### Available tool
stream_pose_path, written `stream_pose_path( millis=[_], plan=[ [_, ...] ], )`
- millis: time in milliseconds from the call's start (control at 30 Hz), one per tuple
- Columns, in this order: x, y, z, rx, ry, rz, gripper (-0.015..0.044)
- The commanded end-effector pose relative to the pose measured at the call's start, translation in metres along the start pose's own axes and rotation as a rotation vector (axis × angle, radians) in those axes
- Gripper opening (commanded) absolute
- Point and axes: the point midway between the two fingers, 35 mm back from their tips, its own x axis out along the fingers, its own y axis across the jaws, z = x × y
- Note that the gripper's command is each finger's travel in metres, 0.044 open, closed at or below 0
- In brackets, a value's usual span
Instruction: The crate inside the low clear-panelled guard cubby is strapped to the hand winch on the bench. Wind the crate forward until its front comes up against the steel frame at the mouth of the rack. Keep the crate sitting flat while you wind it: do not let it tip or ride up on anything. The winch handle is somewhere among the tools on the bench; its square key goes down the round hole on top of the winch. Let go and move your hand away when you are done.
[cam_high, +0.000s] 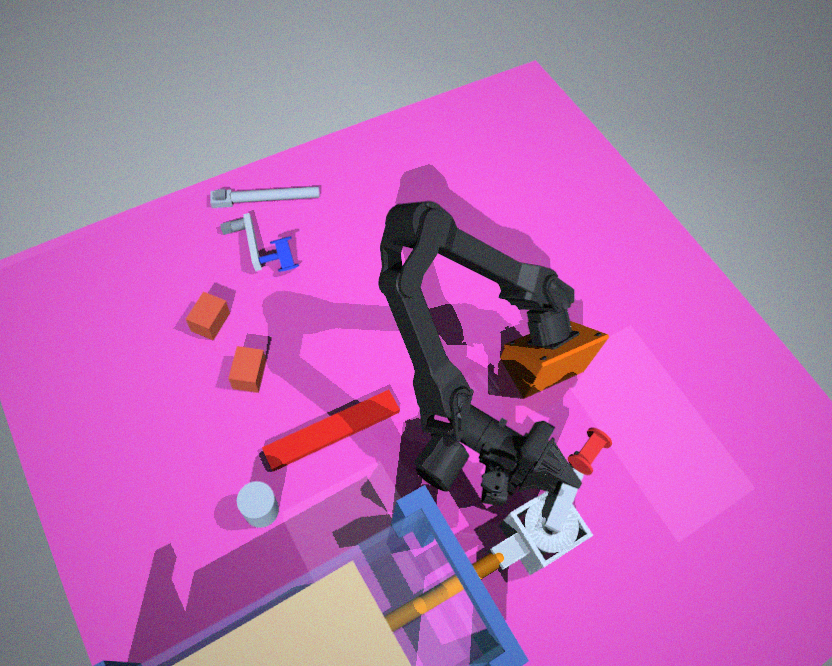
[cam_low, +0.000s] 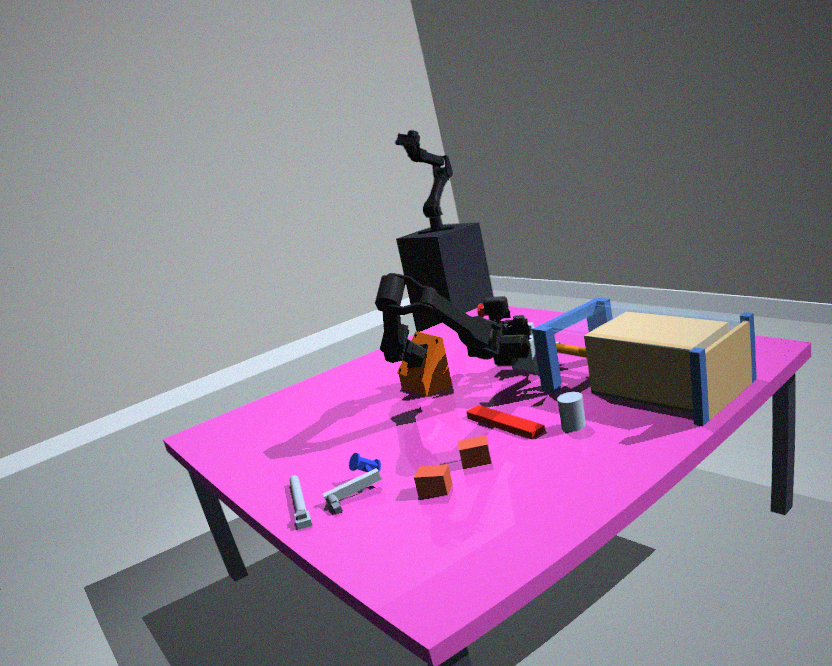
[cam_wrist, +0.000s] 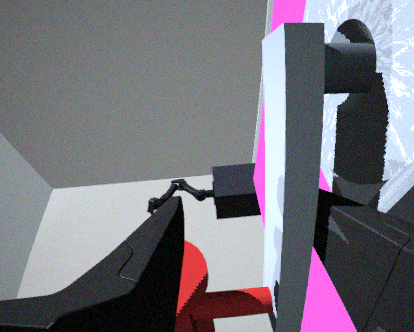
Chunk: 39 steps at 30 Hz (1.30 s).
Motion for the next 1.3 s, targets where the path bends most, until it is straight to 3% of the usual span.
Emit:
stream_pose_path(
  millis=[0, 333, 433, 567, 633, 833, 1100, 1267],
  plan=[
    [0.001, -0.007, 0.003, -0.007, -0.007, -0.029, 0.024],
    [-0.007, 0.0, 0.002, 0.001, -0.002, -0.002, 0.024],
    [-0.035, 0.0, 0.007, 0.003, -0.008, -0.01, 0.024],
    [-0.098, 0.002, 0.003, 0.003, -0.004, -0.007, 0.024],
    [-0.111, 0.003, 0.0, 0.001, -0.001, -0.003, 0.024],
    [-0.111, 0.005, 0.0, 0.002, -0.002, -0.004, 0.024],
    [-0.107, 0.095, 0.003, 0.001, -0.017, 0.0, 0.024],
    [-0.106, 0.101, 0.002, -0.023, -0.016, -0.003, 0.024]
  ],
)
